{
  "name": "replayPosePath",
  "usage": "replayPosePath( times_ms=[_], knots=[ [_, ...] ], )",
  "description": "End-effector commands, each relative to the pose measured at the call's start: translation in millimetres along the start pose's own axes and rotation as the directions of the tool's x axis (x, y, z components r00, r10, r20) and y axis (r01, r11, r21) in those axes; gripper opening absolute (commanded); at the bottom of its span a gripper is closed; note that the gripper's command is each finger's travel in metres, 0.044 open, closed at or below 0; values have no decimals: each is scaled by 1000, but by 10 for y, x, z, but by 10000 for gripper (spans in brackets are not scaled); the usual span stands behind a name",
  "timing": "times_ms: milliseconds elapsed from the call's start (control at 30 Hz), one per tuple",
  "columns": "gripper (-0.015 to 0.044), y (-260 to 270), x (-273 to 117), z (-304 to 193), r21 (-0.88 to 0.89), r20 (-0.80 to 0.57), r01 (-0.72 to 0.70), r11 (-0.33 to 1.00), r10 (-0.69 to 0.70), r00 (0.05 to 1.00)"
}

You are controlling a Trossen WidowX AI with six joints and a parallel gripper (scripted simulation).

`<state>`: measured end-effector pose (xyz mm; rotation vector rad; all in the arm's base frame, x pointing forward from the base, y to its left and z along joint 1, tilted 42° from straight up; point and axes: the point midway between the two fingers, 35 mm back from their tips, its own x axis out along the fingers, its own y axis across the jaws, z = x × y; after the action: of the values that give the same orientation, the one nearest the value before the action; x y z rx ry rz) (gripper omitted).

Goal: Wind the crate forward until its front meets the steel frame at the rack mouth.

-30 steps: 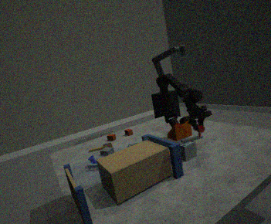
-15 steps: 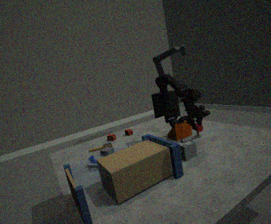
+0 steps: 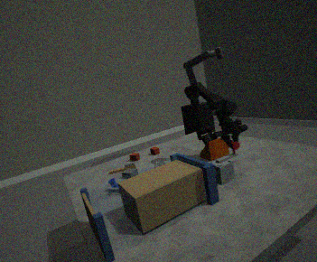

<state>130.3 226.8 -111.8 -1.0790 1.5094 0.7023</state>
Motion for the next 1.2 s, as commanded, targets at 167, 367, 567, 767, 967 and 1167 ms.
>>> replayPosePath(
  times_ms=[167, 367, 567, 767, 967, 1167],
  knots=[
    [0, -55, -43, -190, -4, -29, 5, 1000, -6, 1000],
    [0, -177, -135, -377, -4, -31, 6, 1000, -7, 1000],
    [0, -223, -160, -428, -4, -31, 7, 1000, -7, 999],
    [0, -273, -183, -476, -4, -32, 7, 1000, -7, 999],
    [0, -327, -206, -520, -4, -32, 8, 1000, -8, 999],
    [0, -385, -226, -561, -4, -33, 8, 1000, -8, 999]
  ],
)
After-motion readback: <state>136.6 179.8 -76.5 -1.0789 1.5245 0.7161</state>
